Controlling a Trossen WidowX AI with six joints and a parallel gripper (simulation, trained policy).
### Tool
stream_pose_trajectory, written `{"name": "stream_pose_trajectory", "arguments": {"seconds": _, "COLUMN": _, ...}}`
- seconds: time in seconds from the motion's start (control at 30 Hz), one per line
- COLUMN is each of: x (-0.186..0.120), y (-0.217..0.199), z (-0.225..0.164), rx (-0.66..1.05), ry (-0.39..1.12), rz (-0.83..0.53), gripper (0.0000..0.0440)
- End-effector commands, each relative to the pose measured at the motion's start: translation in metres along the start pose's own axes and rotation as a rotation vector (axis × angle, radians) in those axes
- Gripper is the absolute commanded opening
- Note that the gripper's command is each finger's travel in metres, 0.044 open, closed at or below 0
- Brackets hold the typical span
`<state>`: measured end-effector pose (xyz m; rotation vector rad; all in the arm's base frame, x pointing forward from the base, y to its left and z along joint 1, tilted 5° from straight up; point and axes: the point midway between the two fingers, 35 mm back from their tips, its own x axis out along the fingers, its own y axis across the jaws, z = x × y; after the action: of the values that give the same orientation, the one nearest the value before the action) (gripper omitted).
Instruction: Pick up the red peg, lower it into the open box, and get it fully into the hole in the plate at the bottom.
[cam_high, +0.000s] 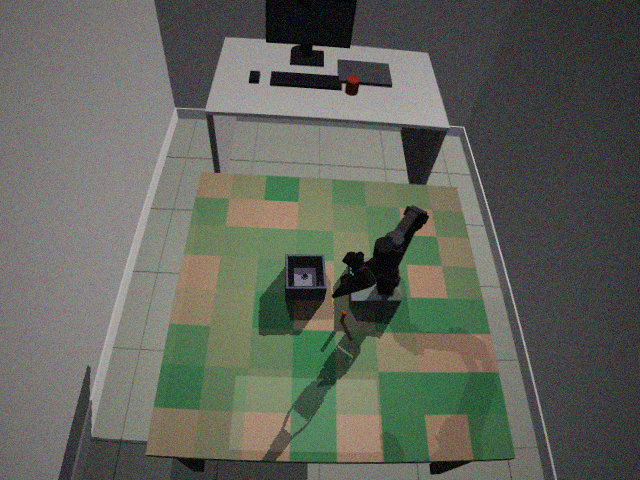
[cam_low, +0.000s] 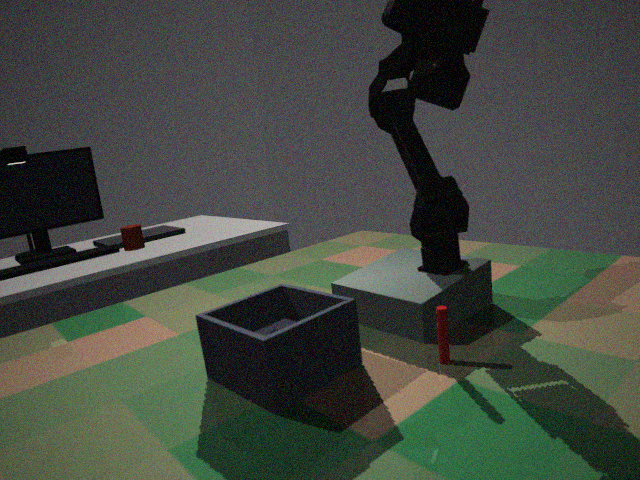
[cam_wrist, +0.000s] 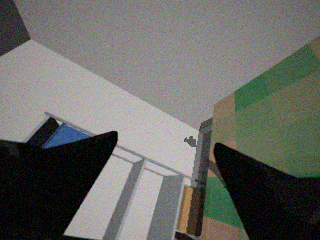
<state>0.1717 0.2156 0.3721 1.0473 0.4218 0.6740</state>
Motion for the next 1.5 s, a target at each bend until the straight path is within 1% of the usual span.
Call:
{"name": "stream_pose_trajectory", "arguments": {"seconds": 0.0, "x": 0.014, "y": -0.041, "z": -0.005, "rx": -0.048, "ry": 0.027, "rz": -0.158, "gripper": 0.044}}
{"name": "stream_pose_trajectory", "arguments": {"seconds": 0.17, "x": 0.023, "y": -0.085, "z": -0.009, "rx": -0.067, "ry": 0.059, "rz": -0.33, "gripper": 0.044}}
{"name": "stream_pose_trajectory", "arguments": {"seconds": 0.33, "x": 0.023, "y": -0.127, "z": -0.013, "rx": -0.062, "ry": 0.096, "rz": -0.502, "gripper": 0.044}}
{"name": "stream_pose_trajectory", "arguments": {"seconds": 0.53, "x": 0.015, "y": -0.173, "z": -0.019, "rx": -0.033, "ry": 0.145, "rz": -0.706, "gripper": 0.044}}
{"name": "stream_pose_trajectory", "arguments": {"seconds": 0.73, "x": 0.0, "y": -0.213, "z": -0.028, "rx": 0.015, "ry": 0.193, "rz": -0.907, "gripper": 0.044}}
{"name": "stream_pose_trajectory", "arguments": {"seconds": 1.17, "x": -0.042, "y": -0.276, "z": -0.052, "rx": 0.181, "ry": 0.255, "rz": -1.32, "gripper": 0.044}}
{"name": "stream_pose_trajectory", "arguments": {"seconds": 1.3, "x": -0.051, "y": -0.29, "z": -0.059, "rx": 0.237, "ry": 0.25, "rz": -1.411, "gripper": 0.044}}
{"name": "stream_pose_trajectory", "arguments": {"seconds": 1.47, "x": -0.057, "y": -0.305, "z": -0.068, "rx": 0.298, "ry": 0.234, "rz": -1.481, "gripper": 0.0435}}
